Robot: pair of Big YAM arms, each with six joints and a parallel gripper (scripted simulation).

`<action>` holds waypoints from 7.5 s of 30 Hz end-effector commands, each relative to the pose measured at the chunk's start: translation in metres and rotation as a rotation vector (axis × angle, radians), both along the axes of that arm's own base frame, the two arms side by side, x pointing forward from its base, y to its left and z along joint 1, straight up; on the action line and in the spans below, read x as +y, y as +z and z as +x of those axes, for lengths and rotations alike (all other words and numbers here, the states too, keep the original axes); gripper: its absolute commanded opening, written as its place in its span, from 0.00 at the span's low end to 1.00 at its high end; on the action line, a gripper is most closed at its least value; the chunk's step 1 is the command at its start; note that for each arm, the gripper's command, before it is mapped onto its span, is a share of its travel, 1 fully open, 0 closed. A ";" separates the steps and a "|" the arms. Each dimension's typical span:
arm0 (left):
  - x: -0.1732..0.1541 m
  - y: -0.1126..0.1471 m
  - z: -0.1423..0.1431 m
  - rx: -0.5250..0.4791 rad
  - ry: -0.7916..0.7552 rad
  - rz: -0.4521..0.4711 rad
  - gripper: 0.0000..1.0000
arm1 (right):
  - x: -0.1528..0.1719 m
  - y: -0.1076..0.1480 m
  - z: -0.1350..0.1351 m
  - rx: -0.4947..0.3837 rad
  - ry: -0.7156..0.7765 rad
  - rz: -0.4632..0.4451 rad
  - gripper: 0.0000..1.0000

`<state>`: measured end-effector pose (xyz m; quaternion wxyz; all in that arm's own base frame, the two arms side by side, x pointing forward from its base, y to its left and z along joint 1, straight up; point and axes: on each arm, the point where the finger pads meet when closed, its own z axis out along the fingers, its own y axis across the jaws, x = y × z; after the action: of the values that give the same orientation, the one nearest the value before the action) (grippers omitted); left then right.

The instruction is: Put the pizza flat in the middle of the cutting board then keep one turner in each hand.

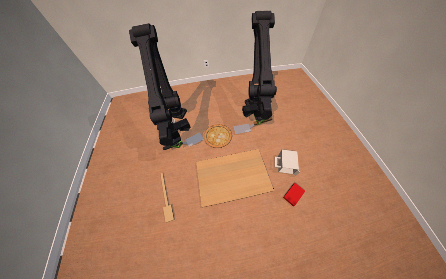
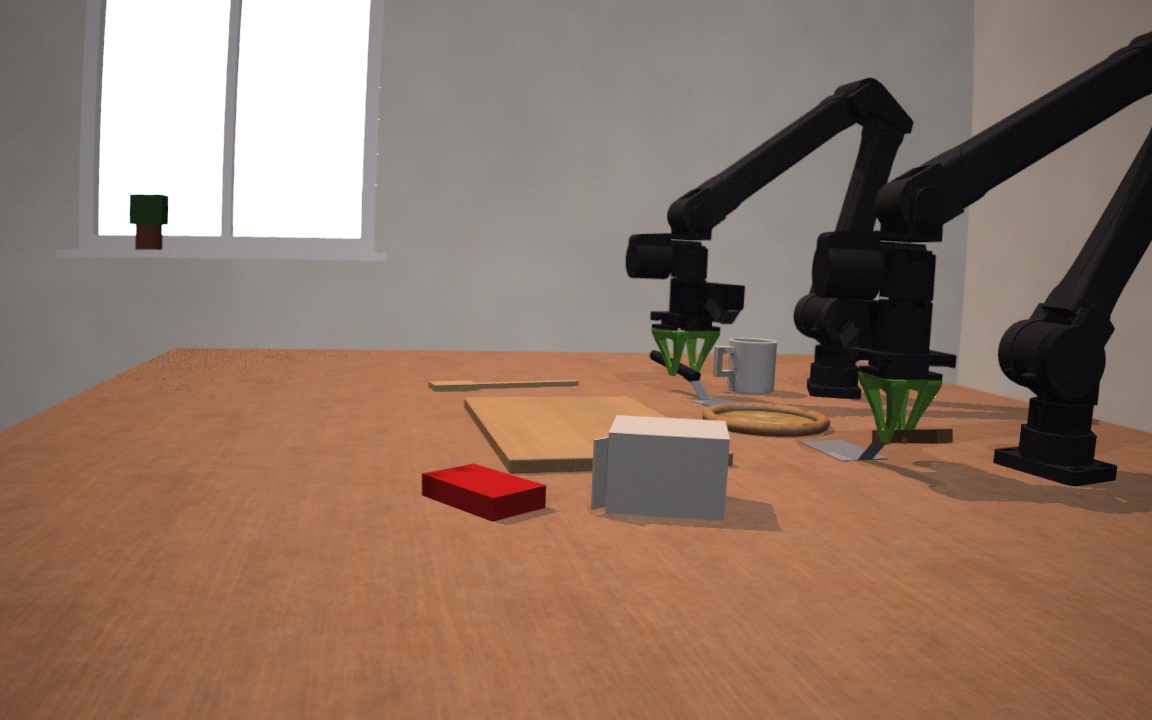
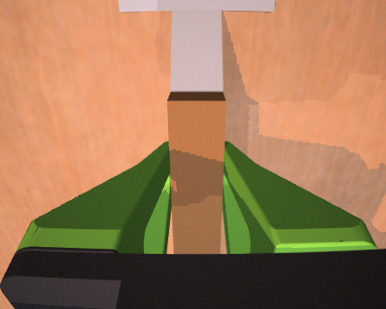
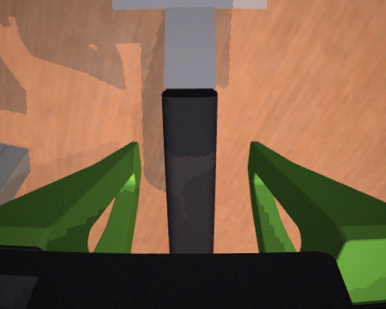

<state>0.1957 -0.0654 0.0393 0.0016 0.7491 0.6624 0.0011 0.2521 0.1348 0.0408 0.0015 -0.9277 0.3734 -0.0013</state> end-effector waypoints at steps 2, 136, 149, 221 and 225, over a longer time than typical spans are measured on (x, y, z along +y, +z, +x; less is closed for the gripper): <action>-0.004 0.006 0.008 -0.017 -0.003 -0.007 0.06 | 0.014 0.017 0.019 -0.058 0.004 0.036 0.48; -0.027 0.153 -0.015 -0.058 0.226 0.117 0.06 | 0.048 0.167 0.048 -0.233 -0.094 -0.145 0.06; -0.038 0.165 -0.040 -0.042 0.350 0.215 0.06 | 0.039 0.161 0.041 -0.239 -0.070 -0.139 0.06; -0.035 0.053 -0.037 -0.022 0.312 0.227 0.06 | 0.042 0.066 0.055 -0.245 -0.087 -0.128 0.06; -0.038 0.057 -0.035 -0.041 0.314 0.208 0.06 | 0.046 0.064 0.044 -0.229 -0.079 -0.140 0.06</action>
<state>0.1431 -0.0891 0.0786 -0.0996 0.6360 0.7605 0.0851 0.2864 0.1638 0.0806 -0.0482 -0.9065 0.4019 -0.1202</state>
